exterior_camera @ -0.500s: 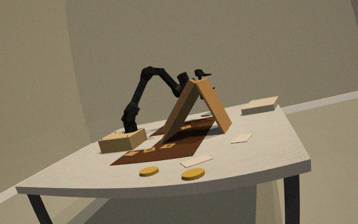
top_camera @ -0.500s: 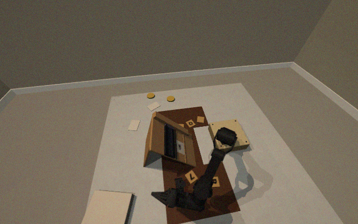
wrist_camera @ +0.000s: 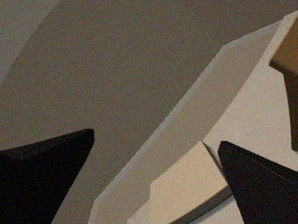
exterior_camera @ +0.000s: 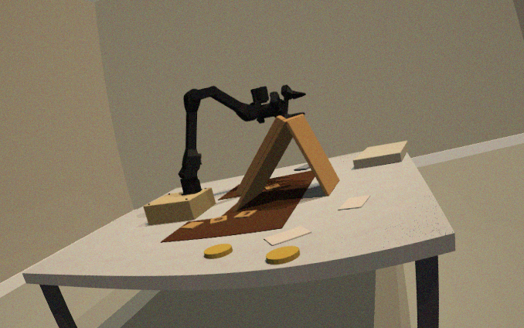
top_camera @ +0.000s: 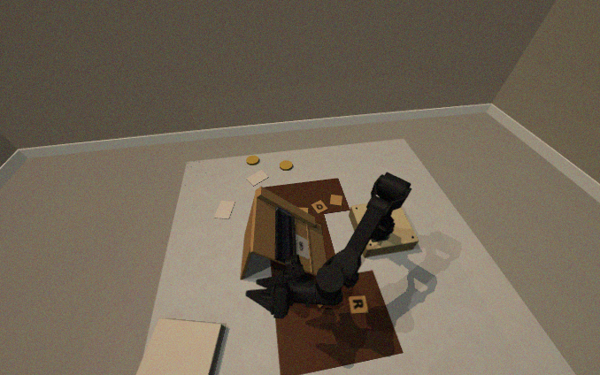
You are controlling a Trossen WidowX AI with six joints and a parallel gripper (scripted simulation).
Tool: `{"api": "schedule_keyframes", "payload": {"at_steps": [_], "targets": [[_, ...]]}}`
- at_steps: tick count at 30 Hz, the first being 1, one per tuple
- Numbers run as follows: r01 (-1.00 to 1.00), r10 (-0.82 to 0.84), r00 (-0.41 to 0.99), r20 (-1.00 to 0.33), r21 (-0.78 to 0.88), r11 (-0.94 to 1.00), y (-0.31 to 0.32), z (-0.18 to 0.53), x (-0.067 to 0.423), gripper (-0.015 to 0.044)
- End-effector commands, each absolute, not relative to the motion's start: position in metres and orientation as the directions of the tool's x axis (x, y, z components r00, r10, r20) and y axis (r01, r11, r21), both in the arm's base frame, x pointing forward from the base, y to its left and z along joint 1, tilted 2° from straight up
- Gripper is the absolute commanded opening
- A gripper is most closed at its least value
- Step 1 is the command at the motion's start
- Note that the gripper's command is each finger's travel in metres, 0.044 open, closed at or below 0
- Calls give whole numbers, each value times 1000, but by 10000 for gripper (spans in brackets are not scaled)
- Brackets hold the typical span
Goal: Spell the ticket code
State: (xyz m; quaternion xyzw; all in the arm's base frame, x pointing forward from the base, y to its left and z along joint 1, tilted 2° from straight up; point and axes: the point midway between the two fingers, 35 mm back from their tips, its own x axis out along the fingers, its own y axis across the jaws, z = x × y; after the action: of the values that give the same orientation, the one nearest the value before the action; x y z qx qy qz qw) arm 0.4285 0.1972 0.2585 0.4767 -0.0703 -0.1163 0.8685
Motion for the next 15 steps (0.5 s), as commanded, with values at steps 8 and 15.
{"api": "schedule_keyframes", "payload": {"at_steps": [8,15], "targets": [[286,-178,949,-262,471,835,102,247,352,440],[286,-143,906,-398,326,901,69,221,305,440]]}}
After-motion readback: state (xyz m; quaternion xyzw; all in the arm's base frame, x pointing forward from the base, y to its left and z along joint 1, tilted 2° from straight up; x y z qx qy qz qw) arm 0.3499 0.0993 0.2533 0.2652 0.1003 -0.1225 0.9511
